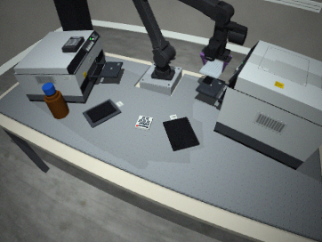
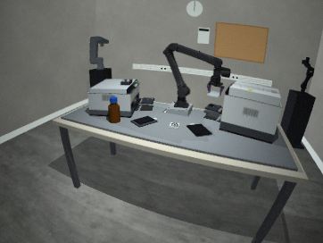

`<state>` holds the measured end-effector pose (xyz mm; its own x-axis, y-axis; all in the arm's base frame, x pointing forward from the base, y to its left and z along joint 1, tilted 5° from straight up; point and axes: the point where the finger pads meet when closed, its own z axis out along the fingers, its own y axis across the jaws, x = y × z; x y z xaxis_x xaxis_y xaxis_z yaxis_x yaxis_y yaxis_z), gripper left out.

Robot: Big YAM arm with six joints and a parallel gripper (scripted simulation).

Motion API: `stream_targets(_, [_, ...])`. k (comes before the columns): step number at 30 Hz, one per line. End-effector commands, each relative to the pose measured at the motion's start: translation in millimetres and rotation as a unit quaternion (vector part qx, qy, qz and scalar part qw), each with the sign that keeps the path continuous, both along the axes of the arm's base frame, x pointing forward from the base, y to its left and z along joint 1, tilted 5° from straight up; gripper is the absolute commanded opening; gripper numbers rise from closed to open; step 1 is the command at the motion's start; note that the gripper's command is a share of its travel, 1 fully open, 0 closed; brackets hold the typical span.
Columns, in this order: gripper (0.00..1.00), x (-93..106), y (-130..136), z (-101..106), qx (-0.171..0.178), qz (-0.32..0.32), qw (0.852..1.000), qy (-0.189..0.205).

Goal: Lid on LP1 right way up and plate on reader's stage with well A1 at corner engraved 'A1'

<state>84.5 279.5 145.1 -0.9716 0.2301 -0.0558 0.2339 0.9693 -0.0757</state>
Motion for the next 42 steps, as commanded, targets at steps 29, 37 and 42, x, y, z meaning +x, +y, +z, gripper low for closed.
stream_targets(29, [0.86, 0.1, 6, -10, 0.004, 0.022, 1.000, 0.003])
stream_targets(37, [0.86, -1.3, 3, -23, -0.002, 0.006, 1.000, 0.003])
stream_targets(42, [0.86, -1.7, 4, -26, 0.005, 0.005, 1.000, 0.001])
